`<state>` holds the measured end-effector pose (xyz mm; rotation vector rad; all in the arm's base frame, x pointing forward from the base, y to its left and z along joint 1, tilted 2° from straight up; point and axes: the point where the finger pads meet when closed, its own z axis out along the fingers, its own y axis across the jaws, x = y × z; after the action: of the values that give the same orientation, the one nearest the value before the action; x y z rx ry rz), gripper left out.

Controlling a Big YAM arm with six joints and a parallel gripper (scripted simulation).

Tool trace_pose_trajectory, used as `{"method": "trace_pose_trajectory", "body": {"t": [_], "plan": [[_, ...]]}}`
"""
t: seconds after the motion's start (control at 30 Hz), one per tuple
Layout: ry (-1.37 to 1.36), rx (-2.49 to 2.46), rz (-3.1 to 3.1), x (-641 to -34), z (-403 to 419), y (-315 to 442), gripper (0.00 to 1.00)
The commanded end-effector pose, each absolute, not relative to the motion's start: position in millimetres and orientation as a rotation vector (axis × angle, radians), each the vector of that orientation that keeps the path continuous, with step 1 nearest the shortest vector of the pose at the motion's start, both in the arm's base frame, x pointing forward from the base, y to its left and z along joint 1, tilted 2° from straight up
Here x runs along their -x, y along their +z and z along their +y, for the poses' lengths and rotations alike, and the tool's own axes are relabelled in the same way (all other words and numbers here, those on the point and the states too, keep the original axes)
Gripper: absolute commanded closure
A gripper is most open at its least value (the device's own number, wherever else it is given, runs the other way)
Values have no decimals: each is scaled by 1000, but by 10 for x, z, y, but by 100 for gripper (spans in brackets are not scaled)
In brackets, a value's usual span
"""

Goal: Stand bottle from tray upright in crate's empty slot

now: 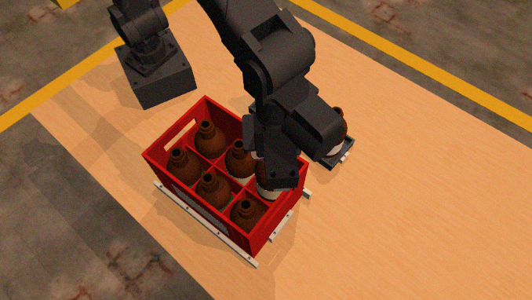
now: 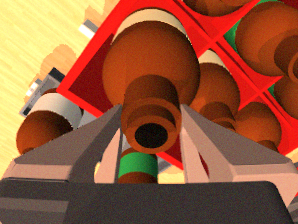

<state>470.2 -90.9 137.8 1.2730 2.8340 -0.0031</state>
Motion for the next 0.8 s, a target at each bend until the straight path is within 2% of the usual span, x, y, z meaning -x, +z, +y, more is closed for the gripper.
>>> {"method": "trace_pose_trajectory", "body": {"t": [0.0, 0.77], "plan": [[23, -1240, 2773, -4821, -948, 1604, 100], [16, -1247, 2791, -4793, -942, 1485, 100]]}}
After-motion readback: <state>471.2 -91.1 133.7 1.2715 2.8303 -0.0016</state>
